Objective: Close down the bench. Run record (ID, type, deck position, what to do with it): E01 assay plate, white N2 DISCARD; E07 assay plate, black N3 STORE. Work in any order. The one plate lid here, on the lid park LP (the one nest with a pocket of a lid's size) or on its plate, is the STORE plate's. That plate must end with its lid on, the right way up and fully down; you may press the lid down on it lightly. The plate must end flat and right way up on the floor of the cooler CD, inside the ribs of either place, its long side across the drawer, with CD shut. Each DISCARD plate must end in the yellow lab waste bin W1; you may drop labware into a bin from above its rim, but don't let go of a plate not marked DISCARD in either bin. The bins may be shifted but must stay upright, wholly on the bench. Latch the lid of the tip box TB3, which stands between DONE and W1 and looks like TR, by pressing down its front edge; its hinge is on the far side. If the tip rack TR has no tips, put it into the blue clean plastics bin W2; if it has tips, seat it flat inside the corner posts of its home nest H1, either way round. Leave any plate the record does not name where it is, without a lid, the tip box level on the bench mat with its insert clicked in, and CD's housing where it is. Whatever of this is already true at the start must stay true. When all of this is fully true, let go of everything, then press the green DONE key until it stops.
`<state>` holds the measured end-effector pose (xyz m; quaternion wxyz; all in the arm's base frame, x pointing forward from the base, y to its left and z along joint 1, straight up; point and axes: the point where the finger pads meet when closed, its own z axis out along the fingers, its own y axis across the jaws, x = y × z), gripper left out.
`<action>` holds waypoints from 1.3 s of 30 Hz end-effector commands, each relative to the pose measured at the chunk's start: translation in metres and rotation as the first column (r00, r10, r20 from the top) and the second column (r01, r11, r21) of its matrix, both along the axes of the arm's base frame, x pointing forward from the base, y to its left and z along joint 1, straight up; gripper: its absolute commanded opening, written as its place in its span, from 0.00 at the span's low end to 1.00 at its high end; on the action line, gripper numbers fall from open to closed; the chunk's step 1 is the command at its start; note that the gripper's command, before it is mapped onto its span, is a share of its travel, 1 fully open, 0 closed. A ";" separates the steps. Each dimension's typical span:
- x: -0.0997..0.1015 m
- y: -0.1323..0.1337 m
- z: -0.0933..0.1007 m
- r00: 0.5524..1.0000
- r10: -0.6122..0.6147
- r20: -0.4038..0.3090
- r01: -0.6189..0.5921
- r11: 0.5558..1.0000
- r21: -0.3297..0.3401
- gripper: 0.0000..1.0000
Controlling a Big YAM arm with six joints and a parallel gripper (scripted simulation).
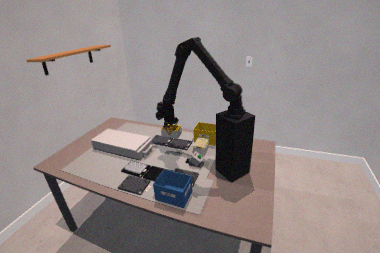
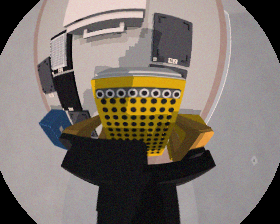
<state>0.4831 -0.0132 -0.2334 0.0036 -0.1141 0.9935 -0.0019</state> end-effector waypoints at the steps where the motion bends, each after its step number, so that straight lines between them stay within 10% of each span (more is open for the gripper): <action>1: 0.012 0.014 0.014 0.999 -0.014 0.041 0.014 1.000 0.000 0.00; 39: 0.012 0.108 0.003 1.000 -0.014 0.018 0.014 1.000 0.002 0.00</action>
